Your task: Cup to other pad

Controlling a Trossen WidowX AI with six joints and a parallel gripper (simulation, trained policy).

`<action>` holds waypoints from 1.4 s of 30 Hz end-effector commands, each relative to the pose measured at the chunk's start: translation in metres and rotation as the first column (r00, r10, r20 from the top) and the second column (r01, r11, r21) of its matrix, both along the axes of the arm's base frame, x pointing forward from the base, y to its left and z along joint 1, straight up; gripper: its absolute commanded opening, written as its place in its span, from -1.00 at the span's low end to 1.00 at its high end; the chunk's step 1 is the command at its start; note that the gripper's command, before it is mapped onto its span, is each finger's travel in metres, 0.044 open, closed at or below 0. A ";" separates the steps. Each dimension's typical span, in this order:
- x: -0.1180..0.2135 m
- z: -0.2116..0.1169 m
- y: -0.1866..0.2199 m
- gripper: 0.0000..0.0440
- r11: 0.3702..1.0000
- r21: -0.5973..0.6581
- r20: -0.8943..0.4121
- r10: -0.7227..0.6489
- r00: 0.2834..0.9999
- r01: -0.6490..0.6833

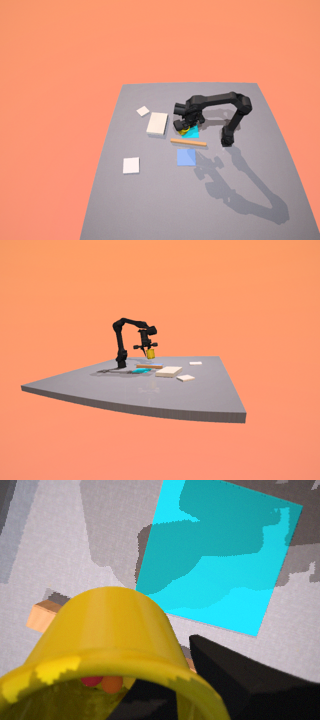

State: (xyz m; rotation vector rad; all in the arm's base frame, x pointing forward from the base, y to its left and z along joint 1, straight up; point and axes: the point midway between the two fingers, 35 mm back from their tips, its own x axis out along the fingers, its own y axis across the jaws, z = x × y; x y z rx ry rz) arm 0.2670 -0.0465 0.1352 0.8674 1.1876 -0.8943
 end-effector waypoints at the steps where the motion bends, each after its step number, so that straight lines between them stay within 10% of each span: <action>1: -0.003 -0.006 -0.009 -1.00 1.000 -0.006 0.003 -0.017 1.000 0.017; 33: -0.040 -0.065 -0.048 -0.80 0.989 -0.024 0.006 -0.148 0.989 0.148; 42: -0.037 -0.065 -0.056 -0.25 0.985 -0.029 0.076 -0.168 0.983 0.171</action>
